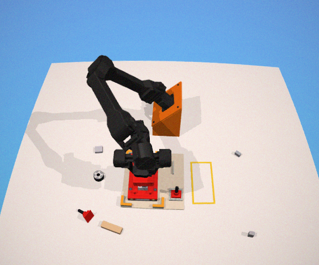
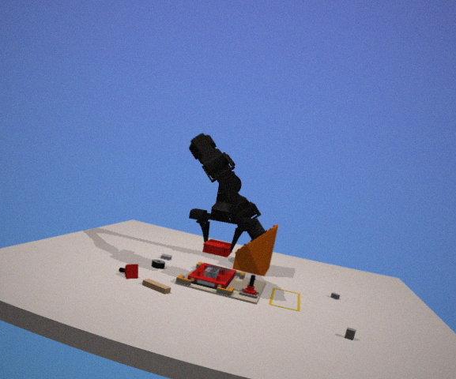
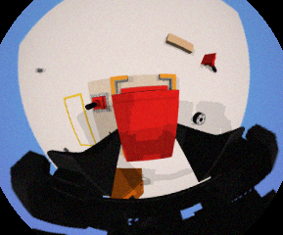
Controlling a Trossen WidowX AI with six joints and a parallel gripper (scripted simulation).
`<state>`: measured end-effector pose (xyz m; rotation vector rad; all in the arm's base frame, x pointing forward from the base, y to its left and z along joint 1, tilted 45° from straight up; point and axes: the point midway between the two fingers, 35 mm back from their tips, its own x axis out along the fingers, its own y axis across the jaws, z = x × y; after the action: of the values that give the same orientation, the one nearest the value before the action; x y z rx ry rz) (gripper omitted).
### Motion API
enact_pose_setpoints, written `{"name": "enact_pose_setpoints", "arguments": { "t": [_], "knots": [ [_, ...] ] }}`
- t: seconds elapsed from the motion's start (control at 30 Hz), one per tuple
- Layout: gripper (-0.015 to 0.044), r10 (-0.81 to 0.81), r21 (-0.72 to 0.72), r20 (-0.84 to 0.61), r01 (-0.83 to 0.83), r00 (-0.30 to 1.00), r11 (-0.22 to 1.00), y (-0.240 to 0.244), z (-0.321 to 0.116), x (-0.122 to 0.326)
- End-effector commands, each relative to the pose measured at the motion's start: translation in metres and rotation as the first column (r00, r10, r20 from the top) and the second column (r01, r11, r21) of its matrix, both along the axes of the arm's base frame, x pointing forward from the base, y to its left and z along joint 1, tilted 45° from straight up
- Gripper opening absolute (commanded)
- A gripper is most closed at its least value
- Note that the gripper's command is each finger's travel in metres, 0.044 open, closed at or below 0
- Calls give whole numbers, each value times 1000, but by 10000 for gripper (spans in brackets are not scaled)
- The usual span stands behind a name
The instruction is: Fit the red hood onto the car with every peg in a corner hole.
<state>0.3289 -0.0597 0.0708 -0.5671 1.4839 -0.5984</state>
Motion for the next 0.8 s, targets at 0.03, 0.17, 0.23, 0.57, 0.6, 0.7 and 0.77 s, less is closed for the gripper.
{"name": "enact_pose_setpoints", "arguments": {
  "t": [0.03, 0.17, 0.23, 0.57, 0.6, 0.7, 0.77],
  "knots": [
    [0, -4, -6, 5, 4, 1000, 1000, -6, -5, 0],
    [0, -4, -6, 5, 4, 1000, 1000, -20, -18, -1],
    [0, -4, -6, 5, 4, 1000, 1000, -28, -24, -2],
    [0, -4, -8, 5, 4, 1000, 1000, -38, -31, -4],
    [0, -4, -8, 5, 4, 1000, 1000, -38, -31, -4],
    [0, -4, -8, 5, 4, 1000, 1000, -39, -31, -4],
    [0, -4, -8, 5, 4, 1000, 1000, -39, -31, -4]
  ]
}}
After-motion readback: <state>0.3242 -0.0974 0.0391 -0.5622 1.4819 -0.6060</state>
